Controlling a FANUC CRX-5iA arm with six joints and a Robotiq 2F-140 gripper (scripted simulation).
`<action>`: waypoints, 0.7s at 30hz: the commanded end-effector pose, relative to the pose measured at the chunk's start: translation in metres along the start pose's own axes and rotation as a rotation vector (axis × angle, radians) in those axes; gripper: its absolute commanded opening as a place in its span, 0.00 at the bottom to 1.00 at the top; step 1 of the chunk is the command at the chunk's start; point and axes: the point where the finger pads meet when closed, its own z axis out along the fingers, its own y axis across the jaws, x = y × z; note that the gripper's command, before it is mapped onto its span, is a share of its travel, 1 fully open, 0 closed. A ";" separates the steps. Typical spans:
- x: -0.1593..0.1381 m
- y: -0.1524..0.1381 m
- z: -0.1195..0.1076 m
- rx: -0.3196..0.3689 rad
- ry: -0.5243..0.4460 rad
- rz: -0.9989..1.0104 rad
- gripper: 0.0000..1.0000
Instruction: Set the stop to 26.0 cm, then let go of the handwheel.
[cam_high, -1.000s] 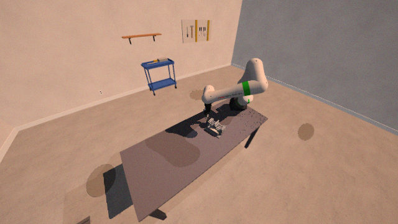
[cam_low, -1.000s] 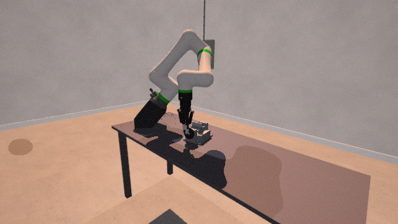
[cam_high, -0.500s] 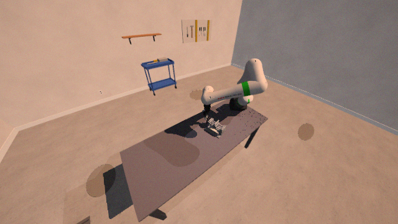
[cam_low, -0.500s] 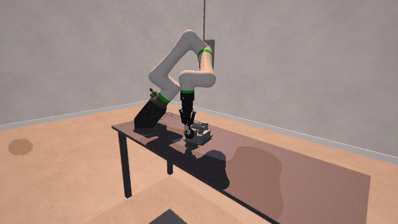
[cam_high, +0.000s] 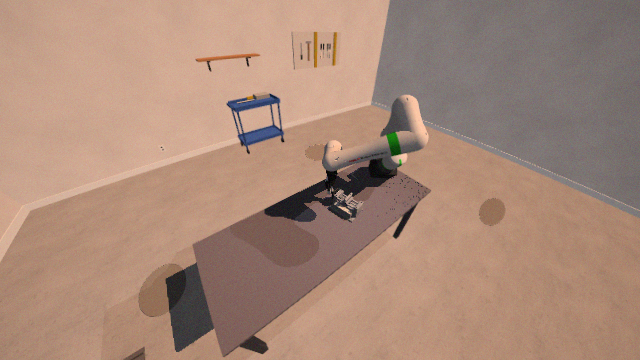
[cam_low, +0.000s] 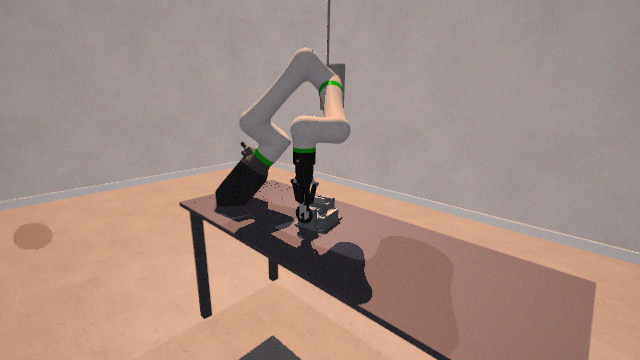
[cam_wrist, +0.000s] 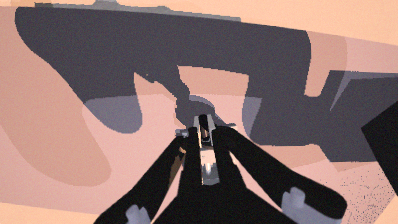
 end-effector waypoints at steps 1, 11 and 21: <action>0.000 -0.002 0.003 0.000 0.000 0.000 0.04; 0.000 -0.006 0.022 0.000 0.000 0.000 0.04; 0.000 0.002 0.038 0.000 0.000 0.000 0.04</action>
